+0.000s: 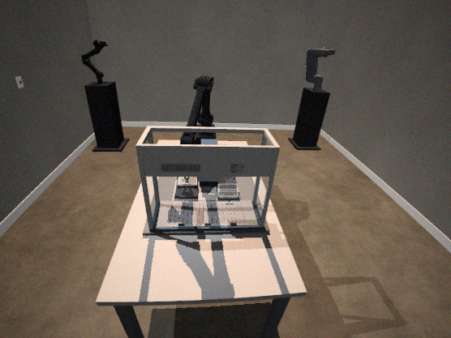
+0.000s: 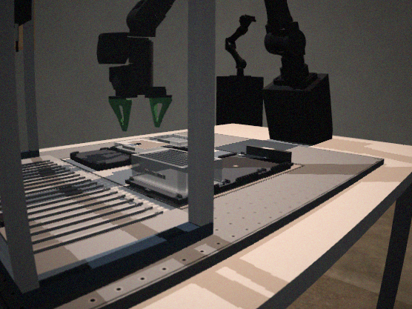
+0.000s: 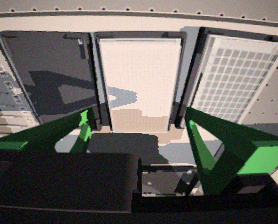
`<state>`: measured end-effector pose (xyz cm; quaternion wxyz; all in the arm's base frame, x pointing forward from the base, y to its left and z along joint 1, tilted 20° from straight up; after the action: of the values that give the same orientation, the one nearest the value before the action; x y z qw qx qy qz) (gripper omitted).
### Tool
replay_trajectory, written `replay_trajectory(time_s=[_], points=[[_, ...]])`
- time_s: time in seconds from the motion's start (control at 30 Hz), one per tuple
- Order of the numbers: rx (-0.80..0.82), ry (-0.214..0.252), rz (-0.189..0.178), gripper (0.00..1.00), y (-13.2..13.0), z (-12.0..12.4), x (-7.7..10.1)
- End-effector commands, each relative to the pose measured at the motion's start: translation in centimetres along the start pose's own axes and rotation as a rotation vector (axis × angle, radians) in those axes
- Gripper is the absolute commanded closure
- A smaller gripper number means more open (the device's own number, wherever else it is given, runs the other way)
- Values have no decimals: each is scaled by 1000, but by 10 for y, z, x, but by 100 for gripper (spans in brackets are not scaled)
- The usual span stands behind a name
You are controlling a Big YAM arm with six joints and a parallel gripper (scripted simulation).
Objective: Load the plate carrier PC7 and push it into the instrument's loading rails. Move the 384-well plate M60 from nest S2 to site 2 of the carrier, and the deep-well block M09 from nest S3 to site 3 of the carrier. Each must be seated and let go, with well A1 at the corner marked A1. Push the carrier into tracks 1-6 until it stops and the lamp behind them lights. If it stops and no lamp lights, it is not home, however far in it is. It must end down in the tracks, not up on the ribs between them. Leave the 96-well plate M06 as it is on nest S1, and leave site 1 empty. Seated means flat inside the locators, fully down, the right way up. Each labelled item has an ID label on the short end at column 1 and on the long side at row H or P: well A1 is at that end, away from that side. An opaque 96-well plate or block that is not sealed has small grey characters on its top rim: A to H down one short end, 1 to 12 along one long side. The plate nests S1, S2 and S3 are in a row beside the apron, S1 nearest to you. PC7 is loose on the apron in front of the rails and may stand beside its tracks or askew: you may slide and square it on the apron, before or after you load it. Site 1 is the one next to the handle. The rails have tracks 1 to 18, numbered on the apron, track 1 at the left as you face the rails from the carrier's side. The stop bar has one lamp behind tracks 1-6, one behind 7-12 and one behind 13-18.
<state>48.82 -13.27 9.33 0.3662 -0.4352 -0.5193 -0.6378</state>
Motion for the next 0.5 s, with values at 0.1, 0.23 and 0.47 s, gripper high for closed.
replay_trajectory(time_s=[0.1, 0.23, 0.47], points=[[-2, -1, -8, 0, 5, 6, -16], [-2, -2, -6, 0, 4, 6, -24], [-2, -2, -9, 0, 6, 5, -23]])
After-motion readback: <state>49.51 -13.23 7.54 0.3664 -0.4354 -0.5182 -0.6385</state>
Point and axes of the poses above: the point where the finger pads meet when closed, its own x axis back along the fingers, its own y axis across the jaws, z = x × y, the point moved 3 cm from there along x, back along the fingers, and after that the axes turned 12 degrees about -x, right-handed, at the moved point
